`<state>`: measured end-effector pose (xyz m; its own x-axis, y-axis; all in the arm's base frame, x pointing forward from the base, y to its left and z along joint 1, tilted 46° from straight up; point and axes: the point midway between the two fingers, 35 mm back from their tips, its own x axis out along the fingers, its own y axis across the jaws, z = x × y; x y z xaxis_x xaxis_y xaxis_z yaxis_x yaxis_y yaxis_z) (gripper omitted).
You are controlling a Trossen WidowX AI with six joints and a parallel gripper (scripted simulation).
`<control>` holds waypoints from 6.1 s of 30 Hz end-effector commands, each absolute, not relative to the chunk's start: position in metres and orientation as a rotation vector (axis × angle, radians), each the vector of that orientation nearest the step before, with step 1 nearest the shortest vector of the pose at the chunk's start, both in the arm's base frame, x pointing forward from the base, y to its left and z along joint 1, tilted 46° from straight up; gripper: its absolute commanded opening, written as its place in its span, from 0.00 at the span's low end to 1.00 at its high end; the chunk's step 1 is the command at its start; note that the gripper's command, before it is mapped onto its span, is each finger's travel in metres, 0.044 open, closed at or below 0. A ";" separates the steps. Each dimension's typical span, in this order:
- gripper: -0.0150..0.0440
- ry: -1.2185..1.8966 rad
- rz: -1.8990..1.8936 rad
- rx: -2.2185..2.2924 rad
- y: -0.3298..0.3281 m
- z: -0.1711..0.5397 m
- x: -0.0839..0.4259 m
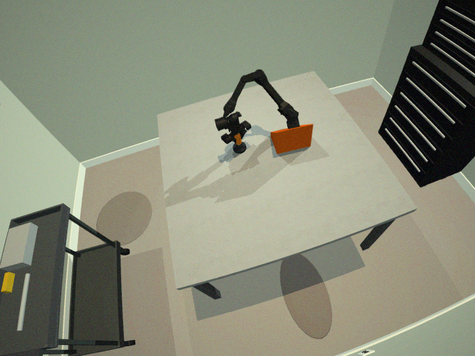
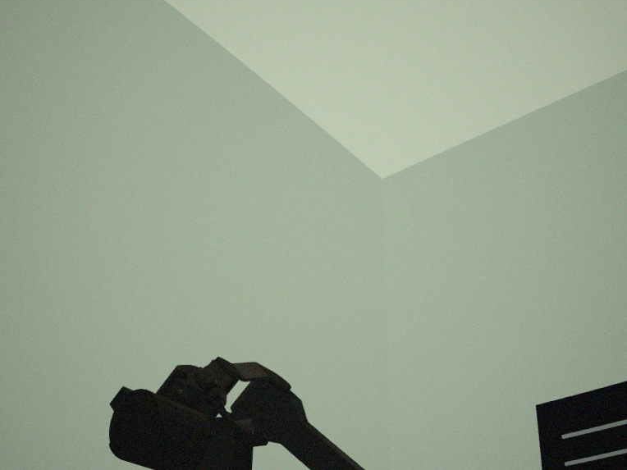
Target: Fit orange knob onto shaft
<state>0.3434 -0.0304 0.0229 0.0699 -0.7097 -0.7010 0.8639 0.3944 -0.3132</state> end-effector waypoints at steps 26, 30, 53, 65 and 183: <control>0.25 0.955 -1.155 0.139 -0.028 0.025 0.345; 0.25 1.023 -1.093 0.040 -0.029 0.022 0.344; 0.25 1.023 -1.093 0.039 -0.033 0.023 0.345; 0.25 1.023 -1.093 0.040 -0.029 0.025 0.346; 0.25 1.337 -0.716 -0.486 -0.029 0.027 0.345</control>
